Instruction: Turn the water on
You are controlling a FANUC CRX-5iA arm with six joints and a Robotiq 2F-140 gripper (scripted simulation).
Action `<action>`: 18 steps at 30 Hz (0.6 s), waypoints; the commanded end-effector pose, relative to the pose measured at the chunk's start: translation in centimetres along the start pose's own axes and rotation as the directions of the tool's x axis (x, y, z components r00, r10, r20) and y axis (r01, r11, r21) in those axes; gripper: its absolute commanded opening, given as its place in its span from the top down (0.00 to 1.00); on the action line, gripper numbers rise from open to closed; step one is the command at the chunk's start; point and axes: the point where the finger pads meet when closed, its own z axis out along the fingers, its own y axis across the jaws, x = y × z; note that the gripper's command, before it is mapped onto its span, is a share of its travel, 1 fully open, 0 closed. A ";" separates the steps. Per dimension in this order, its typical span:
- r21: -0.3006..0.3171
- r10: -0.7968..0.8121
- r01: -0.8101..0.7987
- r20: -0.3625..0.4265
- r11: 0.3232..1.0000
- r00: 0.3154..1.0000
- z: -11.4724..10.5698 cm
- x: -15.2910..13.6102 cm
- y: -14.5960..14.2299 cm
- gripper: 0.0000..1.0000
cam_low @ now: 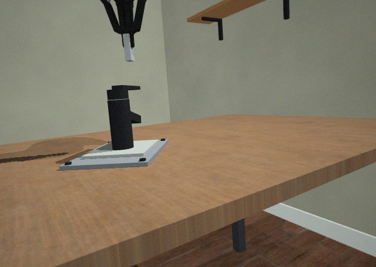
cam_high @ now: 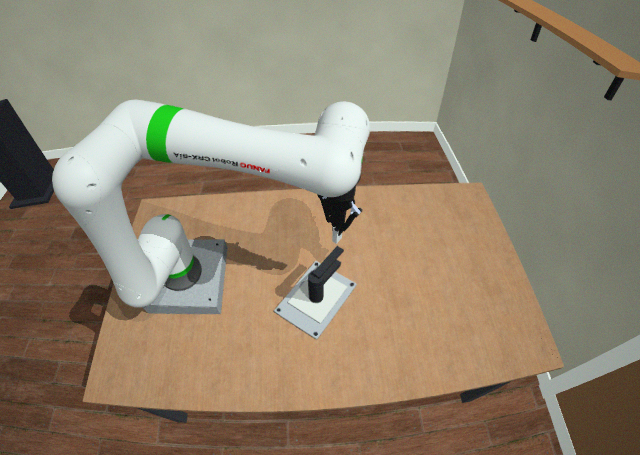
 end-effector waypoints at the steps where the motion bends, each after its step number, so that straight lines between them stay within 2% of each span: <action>1: 0.000 0.000 0.000 0.000 1.000 1.000 0.0 0.0 0.0 1.00; 14: 0.000 0.000 0.000 0.000 1.000 1.000 0.0 0.0 0.0 1.00; 15: 0.000 0.000 0.000 0.000 1.000 1.000 0.0 0.0 0.0 0.63; 18: 0.000 0.000 0.000 0.000 1.000 1.000 0.0 0.0 0.0 0.63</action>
